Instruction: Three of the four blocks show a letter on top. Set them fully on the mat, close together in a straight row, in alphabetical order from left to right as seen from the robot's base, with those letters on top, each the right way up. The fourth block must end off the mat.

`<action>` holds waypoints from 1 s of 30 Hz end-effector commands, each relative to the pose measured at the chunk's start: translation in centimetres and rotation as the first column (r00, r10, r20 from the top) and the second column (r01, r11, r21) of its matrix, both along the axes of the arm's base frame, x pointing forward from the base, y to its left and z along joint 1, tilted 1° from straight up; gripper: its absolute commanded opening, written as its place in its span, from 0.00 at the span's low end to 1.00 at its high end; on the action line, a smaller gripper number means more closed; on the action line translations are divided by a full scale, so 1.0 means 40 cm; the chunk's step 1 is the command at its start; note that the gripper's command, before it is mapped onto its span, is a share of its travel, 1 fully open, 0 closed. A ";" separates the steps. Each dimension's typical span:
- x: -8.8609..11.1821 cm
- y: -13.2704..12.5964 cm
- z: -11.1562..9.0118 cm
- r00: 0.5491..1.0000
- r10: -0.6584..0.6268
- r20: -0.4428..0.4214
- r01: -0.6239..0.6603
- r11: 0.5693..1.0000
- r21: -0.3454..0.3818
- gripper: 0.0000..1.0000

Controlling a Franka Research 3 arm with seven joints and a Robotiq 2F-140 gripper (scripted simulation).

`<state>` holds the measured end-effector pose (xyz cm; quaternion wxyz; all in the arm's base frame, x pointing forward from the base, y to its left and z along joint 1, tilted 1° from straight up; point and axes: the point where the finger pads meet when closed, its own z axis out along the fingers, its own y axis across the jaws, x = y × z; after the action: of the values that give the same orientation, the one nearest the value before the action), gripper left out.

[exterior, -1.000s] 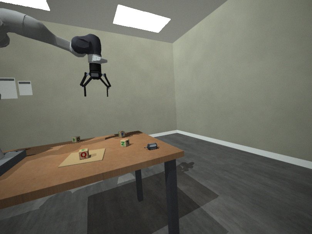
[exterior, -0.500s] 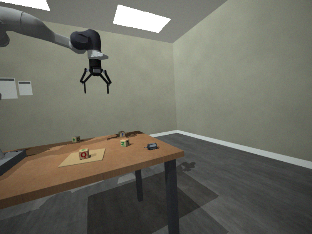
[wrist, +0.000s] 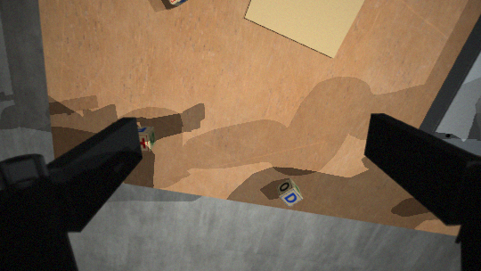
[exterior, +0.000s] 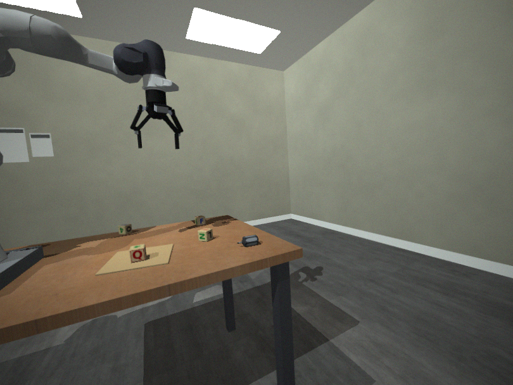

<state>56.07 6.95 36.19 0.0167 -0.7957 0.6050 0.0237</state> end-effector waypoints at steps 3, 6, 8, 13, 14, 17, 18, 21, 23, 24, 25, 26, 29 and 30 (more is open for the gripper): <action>-0.005 -0.034 0.022 0.987 0.161 0.007 -0.161 0.987 -0.008 1.00; -0.005 -0.047 0.032 0.981 0.195 0.010 -0.194 0.981 -0.012 1.00; -0.005 -0.056 0.039 0.976 0.217 0.011 -0.216 0.976 -0.015 1.00; -0.005 -0.069 0.049 0.968 0.251 0.013 -0.250 0.968 -0.019 1.00; -0.006 -0.082 0.059 0.959 0.281 0.015 -0.281 0.959 -0.024 1.00; -0.007 -0.096 0.069 0.949 0.315 0.017 -0.314 0.949 -0.028 1.00; -0.007 -0.101 0.073 0.945 0.326 0.017 -0.325 0.945 -0.030 1.00; -0.008 -0.114 0.083 0.934 0.357 0.018 -0.356 0.934 -0.035 1.00; -0.009 -0.123 0.090 0.925 0.379 0.018 -0.378 0.925 -0.038 1.00; -0.009 -0.128 0.093 0.921 0.389 0.018 -0.388 0.921 -0.039 1.00; -0.010 -0.132 0.096 0.917 0.399 0.019 -0.399 0.916 -0.041 1.00; -0.010 -0.137 0.100 0.912 0.410 0.019 -0.409 0.912 -0.042 1.00; -0.011 -0.146 0.107 0.902 0.431 0.019 -0.430 0.902 -0.046 1.00; -0.011 -0.146 0.107 0.902 0.431 0.019 -0.430 0.902 -0.046 1.00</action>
<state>55.89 1.54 40.24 0.0062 -0.8864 0.4628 0.0018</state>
